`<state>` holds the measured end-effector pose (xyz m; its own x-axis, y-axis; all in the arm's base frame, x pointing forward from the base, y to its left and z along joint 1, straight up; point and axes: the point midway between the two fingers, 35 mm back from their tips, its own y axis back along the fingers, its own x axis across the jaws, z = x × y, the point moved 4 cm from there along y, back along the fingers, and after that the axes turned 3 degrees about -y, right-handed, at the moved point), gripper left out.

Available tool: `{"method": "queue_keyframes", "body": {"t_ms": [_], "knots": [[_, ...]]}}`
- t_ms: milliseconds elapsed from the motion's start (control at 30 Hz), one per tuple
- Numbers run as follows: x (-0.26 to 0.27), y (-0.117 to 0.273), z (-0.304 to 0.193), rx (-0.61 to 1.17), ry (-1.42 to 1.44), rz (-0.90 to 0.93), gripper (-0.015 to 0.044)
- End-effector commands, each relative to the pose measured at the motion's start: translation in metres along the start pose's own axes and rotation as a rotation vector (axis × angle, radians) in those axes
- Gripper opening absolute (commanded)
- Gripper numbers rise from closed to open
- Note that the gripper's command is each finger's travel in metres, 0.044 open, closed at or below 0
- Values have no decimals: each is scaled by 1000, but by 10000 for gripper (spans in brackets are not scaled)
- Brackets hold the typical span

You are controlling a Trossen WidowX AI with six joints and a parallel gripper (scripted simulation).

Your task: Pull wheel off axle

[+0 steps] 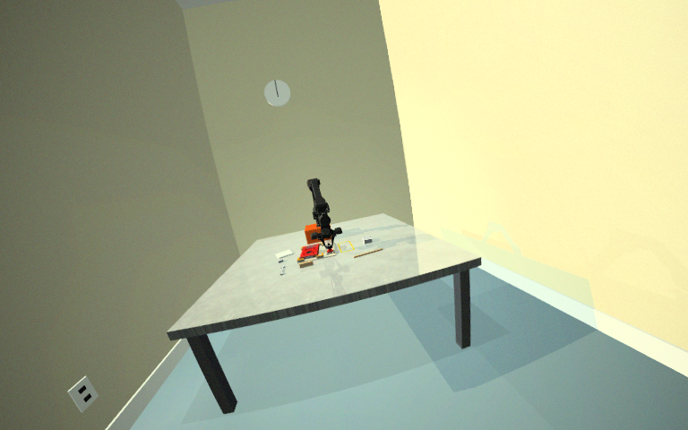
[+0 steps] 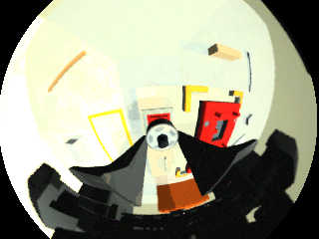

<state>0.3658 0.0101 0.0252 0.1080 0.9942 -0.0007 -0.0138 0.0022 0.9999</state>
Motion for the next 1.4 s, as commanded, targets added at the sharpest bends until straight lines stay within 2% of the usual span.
{"method": "queue_keyframes", "body": {"t_ms": [0,1367], "knots": [[-1,15,0,-14,1,1,0],[-1,28,-1,-18,3,4,0]]}}
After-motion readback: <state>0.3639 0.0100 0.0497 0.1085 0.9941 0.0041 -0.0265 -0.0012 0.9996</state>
